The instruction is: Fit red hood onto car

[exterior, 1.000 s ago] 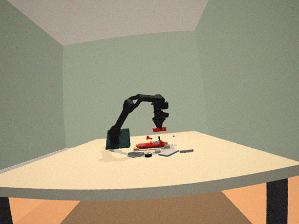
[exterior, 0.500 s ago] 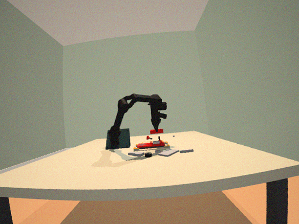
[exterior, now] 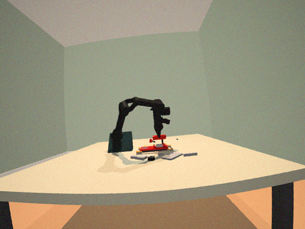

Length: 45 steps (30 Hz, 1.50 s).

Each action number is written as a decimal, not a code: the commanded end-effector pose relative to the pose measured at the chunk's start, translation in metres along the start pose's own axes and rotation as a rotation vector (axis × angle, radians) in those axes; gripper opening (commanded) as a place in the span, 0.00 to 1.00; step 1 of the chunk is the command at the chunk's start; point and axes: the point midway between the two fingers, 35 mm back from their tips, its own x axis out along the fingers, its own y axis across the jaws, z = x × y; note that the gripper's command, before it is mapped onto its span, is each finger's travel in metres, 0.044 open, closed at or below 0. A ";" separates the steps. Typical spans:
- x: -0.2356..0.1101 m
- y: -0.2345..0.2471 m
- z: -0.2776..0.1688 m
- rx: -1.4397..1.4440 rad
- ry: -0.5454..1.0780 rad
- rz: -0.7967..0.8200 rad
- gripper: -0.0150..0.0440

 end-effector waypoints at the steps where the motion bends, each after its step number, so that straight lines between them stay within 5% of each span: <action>1: 0.014 -0.004 0.000 0.001 0.001 -0.006 0.25; 45: 0.035 -0.007 -0.004 0.001 0.001 -0.008 0.25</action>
